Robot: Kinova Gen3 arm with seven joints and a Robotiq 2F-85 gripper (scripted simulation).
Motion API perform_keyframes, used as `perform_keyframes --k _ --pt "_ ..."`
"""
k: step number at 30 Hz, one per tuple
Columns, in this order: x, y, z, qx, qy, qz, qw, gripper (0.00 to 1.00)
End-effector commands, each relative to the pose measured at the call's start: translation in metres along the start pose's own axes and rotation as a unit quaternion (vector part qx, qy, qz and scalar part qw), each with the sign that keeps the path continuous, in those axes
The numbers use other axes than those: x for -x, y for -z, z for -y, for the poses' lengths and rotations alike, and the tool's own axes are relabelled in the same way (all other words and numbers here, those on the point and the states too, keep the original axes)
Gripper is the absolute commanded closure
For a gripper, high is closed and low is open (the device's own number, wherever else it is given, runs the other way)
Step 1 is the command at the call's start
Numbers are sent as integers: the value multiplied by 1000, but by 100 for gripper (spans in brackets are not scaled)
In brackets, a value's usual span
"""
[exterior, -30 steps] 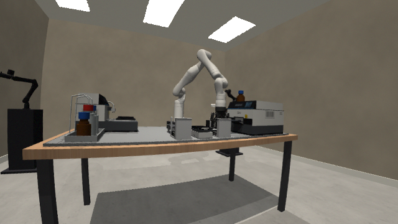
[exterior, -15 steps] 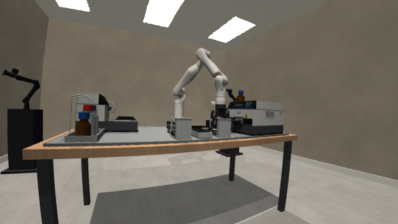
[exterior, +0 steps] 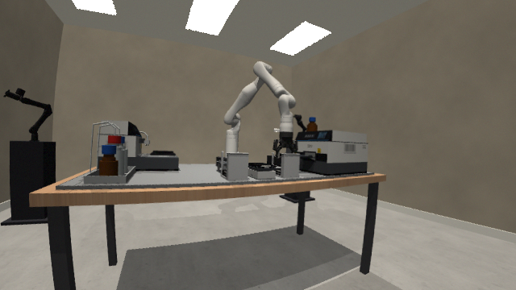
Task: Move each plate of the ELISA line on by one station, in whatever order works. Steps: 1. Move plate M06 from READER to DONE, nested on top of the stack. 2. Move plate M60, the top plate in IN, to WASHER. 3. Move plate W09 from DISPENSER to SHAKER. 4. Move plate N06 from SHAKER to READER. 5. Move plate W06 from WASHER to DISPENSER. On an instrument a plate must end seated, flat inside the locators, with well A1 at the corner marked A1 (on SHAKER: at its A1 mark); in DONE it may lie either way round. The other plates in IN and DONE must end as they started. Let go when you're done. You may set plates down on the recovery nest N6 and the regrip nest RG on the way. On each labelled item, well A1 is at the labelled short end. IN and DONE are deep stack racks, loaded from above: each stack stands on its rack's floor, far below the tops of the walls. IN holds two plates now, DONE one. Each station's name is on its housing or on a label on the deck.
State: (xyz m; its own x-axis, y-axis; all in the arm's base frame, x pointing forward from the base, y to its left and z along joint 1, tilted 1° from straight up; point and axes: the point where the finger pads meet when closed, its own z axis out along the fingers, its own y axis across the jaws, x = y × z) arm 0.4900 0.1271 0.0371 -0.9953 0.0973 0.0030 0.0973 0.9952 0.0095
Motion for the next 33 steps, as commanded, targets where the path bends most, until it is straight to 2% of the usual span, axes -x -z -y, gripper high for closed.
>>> perform_keyframes --k 1,33 --pt "1 6 0 0 0 1 1000 0" --pt "0 43 0 0 0 1 1000 0"
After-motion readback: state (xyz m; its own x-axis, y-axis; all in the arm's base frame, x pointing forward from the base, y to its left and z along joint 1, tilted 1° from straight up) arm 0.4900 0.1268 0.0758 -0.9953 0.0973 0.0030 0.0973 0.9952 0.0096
